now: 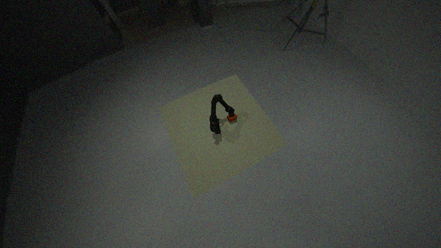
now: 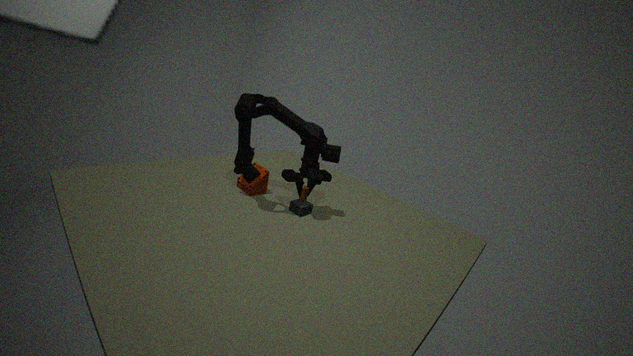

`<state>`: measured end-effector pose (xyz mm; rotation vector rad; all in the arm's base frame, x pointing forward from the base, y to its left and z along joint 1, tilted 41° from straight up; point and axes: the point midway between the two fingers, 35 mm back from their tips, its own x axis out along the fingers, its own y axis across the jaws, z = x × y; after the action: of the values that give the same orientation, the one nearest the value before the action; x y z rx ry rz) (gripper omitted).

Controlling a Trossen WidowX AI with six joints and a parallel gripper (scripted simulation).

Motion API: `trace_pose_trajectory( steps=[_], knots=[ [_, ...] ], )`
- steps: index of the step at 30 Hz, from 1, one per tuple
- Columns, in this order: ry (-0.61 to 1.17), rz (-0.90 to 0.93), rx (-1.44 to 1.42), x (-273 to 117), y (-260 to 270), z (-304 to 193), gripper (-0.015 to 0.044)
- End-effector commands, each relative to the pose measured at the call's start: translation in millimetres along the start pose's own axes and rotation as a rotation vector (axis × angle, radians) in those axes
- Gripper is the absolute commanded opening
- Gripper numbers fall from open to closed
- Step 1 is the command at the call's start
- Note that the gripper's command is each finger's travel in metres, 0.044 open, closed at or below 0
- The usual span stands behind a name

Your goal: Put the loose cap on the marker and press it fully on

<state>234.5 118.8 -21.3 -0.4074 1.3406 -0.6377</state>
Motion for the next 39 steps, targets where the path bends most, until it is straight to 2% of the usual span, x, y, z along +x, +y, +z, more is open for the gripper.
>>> trace_pose_trajectory(
  steps=[1,9,26,29,34,38,39],
  knots=[
    [-0.002,-0.004,-0.005,2,-1,-1,0.0],
    [-0.002,-0.004,-0.005,2,-1,-1,0.0],
    [0.001,-0.002,-0.002,2,-1,-1,0.044],
    [0.001,-0.001,-0.002,-8,1,0,0.044],
    [0.003,0.0,-0.003,-71,0,-1,0.044],
    [0.003,0.0,-0.003,-73,0,-1,0.044],
    [0.003,0.0,-0.017,-73,0,-1,0.0414]
  ],
)
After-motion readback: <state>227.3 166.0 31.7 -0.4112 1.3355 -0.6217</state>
